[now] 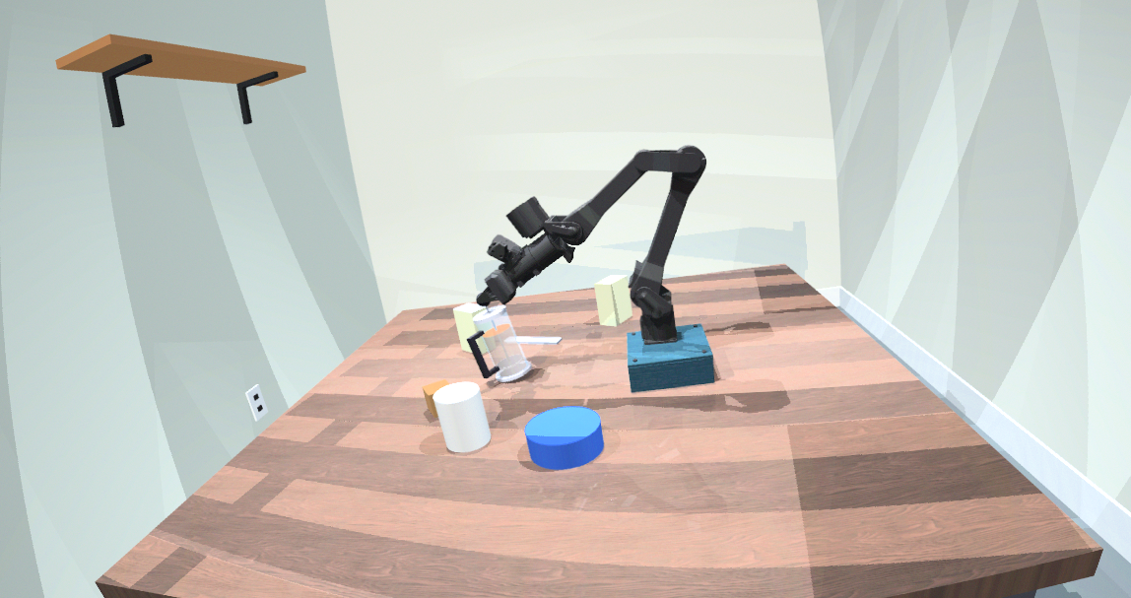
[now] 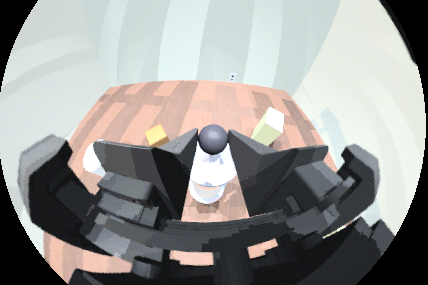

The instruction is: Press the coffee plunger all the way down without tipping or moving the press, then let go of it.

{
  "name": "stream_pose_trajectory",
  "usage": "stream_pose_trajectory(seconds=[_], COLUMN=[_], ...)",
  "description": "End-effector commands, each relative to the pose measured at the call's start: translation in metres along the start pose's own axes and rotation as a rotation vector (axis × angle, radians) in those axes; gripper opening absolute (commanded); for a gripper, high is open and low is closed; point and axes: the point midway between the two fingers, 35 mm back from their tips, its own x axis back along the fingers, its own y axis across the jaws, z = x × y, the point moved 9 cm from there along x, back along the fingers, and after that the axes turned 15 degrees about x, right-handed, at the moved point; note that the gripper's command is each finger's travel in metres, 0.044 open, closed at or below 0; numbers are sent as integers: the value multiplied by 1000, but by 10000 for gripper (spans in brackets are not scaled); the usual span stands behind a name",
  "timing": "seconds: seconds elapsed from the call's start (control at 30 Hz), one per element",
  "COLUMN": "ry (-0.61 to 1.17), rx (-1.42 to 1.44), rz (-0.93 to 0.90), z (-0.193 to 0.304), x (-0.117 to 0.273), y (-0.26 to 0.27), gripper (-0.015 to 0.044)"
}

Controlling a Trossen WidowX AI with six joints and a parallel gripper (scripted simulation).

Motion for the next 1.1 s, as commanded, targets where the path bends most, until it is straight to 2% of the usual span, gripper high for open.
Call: stream_pose_trajectory(seconds=[0.0, 0.1, 0.5, 0.67, 0.93, 1.07], ry=[2, 2, 2, 3, 21, 22], rx=[0, 0, 0, -1, -8, -8], rz=[0, 0, 0, -1, -2, -3], z=[0, 0, 0, -5, -49, -46], x=[0, 0, 0, 4, 70, 71], y=[0, 0, 0, -2, -17, -16], gripper=[127, 127, 440, 440, 440, 440])
